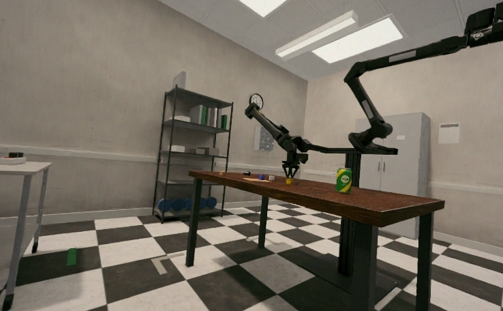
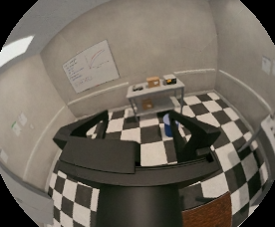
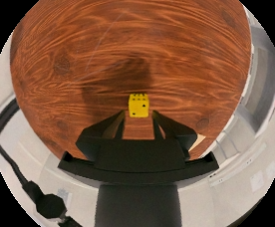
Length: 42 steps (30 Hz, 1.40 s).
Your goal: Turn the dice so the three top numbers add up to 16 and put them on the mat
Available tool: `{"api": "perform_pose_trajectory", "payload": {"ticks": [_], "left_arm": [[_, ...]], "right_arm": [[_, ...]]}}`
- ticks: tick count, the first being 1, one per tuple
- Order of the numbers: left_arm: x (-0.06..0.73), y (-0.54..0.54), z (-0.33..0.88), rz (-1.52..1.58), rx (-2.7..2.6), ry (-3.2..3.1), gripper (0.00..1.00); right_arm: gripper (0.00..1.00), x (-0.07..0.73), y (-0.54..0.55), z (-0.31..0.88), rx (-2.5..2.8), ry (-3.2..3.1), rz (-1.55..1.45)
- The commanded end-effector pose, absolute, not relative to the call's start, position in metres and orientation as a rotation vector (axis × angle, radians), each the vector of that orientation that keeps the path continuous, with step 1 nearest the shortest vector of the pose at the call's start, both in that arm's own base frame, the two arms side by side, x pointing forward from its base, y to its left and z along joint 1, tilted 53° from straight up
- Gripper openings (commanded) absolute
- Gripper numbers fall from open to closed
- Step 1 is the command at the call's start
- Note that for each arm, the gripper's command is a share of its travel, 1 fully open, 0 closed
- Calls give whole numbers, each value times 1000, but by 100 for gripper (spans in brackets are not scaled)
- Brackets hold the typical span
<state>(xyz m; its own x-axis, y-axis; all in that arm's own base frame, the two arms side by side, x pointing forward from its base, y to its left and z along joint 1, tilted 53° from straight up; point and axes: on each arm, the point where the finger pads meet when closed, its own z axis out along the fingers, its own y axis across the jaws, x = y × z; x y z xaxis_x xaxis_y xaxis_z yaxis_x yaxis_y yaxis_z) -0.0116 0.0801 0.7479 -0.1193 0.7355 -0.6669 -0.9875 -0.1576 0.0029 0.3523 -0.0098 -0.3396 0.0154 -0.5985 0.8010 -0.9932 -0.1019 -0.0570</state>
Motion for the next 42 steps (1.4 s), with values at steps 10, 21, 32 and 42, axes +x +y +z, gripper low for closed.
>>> {"api": "perform_pose_trajectory", "payload": {"ticks": [10,21,32,42], "left_arm": [[-8,51,770,1665,-572,485,100],[-8,51,770,1665,-572,485,100],[-8,51,770,1665,-572,485,100],[-8,51,770,1665,-572,485,100]], "right_arm": [[45,354,-2,-345,1771,-1618,951],[45,356,-23,-352,1746,-1635,938],[45,359,-38,-363,1746,-1636,940],[45,360,-32,-364,1774,-1615,948]]}}
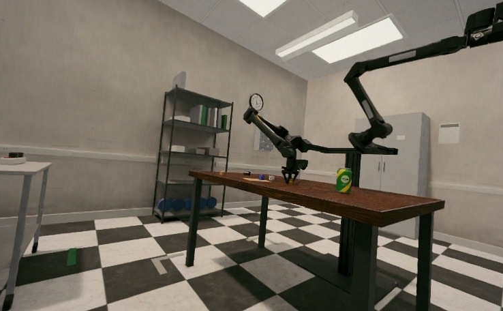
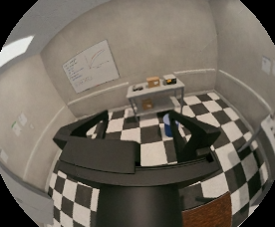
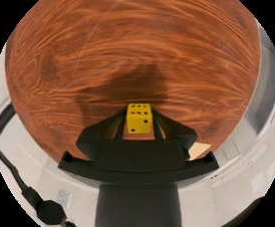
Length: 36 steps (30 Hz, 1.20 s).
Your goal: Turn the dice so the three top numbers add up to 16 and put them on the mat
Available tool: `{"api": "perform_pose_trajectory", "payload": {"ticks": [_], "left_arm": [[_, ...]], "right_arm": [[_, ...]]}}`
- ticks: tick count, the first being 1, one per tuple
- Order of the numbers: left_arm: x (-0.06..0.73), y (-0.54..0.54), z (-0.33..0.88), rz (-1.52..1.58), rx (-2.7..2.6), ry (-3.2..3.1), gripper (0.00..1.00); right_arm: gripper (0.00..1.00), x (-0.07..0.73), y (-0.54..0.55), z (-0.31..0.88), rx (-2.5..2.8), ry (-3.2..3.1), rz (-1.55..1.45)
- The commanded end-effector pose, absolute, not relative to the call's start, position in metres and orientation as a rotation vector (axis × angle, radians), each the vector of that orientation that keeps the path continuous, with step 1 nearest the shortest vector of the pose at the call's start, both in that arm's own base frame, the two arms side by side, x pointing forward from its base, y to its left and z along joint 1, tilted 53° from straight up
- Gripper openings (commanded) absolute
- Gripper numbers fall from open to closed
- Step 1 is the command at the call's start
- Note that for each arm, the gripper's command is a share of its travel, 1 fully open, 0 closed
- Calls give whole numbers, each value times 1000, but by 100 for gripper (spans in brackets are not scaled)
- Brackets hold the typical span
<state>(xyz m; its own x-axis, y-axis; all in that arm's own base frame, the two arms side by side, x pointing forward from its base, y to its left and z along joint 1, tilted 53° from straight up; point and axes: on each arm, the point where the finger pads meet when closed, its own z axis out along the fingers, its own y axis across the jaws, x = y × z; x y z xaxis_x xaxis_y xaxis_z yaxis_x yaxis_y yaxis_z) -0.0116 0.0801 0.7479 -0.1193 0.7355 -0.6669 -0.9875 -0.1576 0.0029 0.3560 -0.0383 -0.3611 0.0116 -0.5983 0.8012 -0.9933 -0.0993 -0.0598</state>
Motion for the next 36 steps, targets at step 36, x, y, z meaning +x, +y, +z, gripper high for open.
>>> {"api": "perform_pose_trajectory", "payload": {"ticks": [36], "left_arm": [[-8,51,770,1665,-572,485,100]], "right_arm": [[26,360,-32,-364,1770,-1621,951]]}}
